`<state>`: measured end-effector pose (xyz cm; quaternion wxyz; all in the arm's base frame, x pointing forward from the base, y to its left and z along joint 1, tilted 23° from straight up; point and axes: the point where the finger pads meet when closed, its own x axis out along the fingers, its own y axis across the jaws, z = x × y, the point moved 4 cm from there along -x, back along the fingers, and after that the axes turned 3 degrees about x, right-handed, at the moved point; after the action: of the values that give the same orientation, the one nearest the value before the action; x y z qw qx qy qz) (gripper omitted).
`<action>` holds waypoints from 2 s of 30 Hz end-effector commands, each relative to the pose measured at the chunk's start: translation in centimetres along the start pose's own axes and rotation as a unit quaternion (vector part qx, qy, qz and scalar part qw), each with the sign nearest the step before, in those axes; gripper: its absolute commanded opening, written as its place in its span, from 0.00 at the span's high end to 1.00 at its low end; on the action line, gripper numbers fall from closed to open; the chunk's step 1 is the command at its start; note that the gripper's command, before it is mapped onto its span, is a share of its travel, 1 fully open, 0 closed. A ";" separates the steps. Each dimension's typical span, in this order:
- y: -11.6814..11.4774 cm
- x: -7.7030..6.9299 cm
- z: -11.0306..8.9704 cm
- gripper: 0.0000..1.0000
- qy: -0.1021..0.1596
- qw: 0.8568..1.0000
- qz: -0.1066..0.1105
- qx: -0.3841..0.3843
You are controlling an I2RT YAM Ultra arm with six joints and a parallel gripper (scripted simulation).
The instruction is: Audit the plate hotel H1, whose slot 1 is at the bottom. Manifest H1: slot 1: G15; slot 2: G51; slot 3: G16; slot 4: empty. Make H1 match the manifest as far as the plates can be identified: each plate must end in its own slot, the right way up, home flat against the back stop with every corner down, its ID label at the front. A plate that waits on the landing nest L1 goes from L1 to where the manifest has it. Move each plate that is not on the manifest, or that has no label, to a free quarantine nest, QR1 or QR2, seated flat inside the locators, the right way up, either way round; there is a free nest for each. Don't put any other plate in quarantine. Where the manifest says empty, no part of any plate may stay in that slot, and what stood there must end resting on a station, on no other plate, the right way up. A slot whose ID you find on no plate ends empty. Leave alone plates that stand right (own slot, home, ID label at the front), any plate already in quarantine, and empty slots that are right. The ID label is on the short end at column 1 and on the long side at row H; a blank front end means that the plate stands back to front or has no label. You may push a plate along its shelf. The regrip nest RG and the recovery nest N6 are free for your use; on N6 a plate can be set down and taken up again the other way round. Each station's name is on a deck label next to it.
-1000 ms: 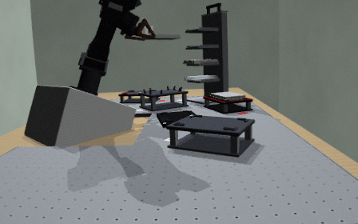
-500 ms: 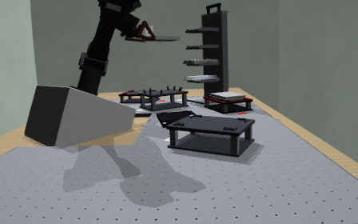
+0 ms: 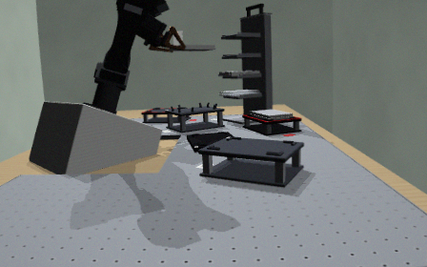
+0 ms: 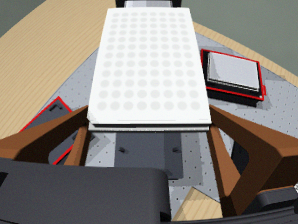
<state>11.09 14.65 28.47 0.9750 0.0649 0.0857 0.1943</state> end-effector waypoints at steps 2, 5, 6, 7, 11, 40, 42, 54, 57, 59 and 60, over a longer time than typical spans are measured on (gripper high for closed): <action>0.1 0.0 0.2 0.14 -0.004 1.000 0.001 0.006; 0.1 0.1 0.1 0.14 -0.004 1.000 0.001 0.006; 0.1 0.1 0.0 0.14 -0.004 1.000 0.001 0.006; 0.1 0.2 0.0 0.14 -0.004 1.000 0.001 0.006; 0.0 0.2 -0.1 0.14 -0.004 1.000 0.001 0.006; 0.0 0.9 -1.2 0.14 -0.004 1.000 0.001 0.006; 0.0 0.9 -1.3 0.14 -0.004 1.000 0.001 0.006; 0.0 1.2 -1.8 0.14 -0.004 1.000 0.001 0.006; 0.0 1.3 -1.9 0.14 -0.004 1.000 0.001 0.006; 0.0 1.3 -2.0 0.14 -0.004 1.000 0.001 0.006; 0.0 1.3 -2.0 0.14 -0.004 1.000 0.001 0.006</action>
<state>11.92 15.30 25.96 0.9752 0.0633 0.0857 0.1942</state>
